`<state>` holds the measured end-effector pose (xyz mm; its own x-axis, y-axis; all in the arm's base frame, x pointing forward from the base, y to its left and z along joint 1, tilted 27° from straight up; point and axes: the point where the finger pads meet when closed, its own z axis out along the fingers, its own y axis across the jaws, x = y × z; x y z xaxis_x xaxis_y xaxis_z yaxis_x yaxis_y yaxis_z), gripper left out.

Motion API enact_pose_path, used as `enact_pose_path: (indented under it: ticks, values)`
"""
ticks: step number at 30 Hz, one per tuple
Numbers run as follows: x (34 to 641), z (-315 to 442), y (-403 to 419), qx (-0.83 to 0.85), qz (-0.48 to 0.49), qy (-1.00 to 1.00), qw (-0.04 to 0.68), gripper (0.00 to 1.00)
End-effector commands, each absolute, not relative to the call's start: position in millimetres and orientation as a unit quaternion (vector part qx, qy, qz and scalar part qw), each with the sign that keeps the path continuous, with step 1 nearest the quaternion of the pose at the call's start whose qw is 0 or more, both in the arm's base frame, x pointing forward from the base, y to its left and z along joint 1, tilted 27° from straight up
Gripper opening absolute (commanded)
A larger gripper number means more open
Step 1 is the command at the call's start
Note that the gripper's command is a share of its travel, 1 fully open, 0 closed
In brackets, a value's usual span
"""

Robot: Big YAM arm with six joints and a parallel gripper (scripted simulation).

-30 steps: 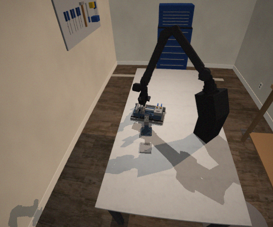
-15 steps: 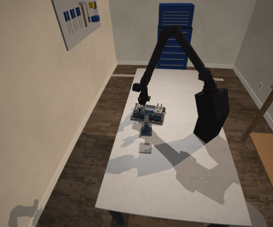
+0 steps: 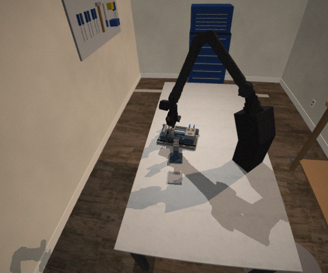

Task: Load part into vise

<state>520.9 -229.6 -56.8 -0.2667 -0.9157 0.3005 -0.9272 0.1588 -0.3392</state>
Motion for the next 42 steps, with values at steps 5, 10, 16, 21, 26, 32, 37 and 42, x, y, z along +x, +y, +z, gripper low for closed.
enact_pose_path:
  ticks: [5, 10, 16, 21, 26, 32, 37, 42]
  values:
    - [528.4, -60.5, -236.2, 0.606, 0.237, -0.759, 0.009, 0.00]
    - [528.4, -60.5, -236.2, 0.606, 0.237, -0.759, 0.009, 0.00]
    - [528.4, -60.4, -236.2, 0.606, 0.237, -0.759, 0.009, 0.00]
    - [529.0, -60.0, -236.3, 0.606, 0.237, -0.759, 0.009, 0.00]
    - [529.8, -59.5, -236.4, 0.606, 0.238, -0.759, 0.009, 0.00]
    - [530.5, -59.0, -236.2, 0.607, 0.237, -0.759, 0.009, 0.00]
    - [529.0, -60.1, -235.0, 0.608, 0.233, -0.759, 0.011, 0.00]
    - [529.8, -59.6, -234.6, 0.608, 0.232, -0.759, 0.012, 0.00]
